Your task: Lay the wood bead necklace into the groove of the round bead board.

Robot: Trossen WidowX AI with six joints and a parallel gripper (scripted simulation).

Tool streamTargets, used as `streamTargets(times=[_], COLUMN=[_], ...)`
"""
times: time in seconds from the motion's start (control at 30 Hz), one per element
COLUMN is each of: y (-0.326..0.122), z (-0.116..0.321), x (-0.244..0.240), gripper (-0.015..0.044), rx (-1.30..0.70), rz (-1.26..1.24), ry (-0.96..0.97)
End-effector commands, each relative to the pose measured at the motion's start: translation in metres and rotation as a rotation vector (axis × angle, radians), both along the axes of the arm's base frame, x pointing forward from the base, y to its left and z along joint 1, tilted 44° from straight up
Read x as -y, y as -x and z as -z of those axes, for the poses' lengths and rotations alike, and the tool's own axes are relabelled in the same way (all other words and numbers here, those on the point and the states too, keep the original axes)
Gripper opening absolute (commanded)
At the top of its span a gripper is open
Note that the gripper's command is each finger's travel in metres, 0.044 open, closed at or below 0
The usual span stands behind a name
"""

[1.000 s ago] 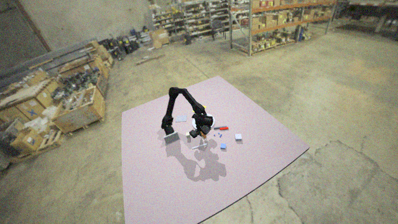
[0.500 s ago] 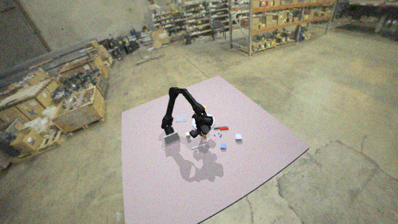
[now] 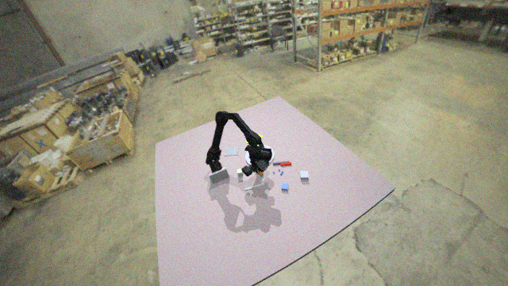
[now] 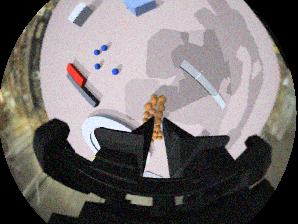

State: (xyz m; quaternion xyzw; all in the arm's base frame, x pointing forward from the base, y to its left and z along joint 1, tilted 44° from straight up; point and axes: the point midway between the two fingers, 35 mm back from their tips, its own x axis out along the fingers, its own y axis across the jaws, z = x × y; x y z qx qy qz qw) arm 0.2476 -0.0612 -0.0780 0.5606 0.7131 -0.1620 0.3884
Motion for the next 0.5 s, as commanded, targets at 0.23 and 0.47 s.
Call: streamTargets(times=[0.23, 0.47], y=[0.0000, -0.0010], z=[-0.0002, -0.0078], x=[0.0000, 0.0076], gripper=[0.0000, 0.0131], rx=[0.000, -0.002], rz=[-0.001, 0.002], ry=[0.000, -0.002])
